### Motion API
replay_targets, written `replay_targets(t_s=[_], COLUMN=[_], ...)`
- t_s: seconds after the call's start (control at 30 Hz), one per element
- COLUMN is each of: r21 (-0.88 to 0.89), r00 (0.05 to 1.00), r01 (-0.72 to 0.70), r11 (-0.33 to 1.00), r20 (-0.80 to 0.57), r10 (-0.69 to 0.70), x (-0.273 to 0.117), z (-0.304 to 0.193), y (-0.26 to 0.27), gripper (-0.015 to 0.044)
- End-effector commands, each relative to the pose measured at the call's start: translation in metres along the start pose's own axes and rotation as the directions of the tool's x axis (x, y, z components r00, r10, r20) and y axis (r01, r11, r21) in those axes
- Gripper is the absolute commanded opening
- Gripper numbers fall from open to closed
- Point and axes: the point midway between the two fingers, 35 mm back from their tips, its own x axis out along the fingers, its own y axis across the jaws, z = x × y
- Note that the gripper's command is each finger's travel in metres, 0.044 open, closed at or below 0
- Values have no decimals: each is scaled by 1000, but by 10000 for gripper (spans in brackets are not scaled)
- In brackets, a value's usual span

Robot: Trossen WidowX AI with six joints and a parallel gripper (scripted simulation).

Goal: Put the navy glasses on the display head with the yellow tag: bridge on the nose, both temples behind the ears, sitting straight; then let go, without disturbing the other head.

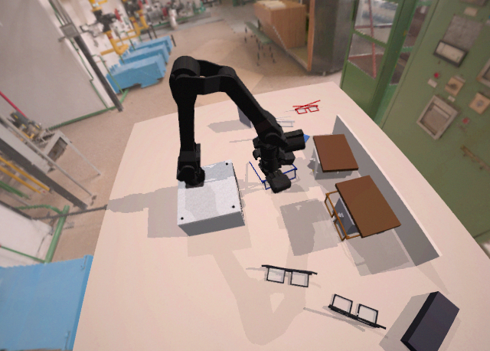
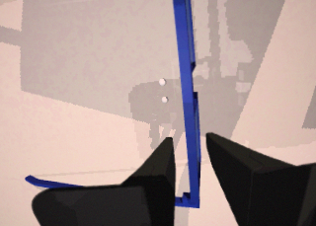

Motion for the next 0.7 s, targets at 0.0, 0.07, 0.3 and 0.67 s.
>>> replay_targets(t_s=[0.0, 0.07, 0.3, 0.67], r21=[1, 0, -2, -5], r00=[1000, 1000, 1000, 1000], r01=[0, 0, 0, 1], r11=[1000, 1000, 1000, 1000], r20=[0, 0, -3, -5], r10=[0, 0, 0, -1], x=[-1, -2, -5, -16], z=[0, 0, 0, 0], y=[1, 2, 7, 10], gripper=[107, 107, 107, 107])
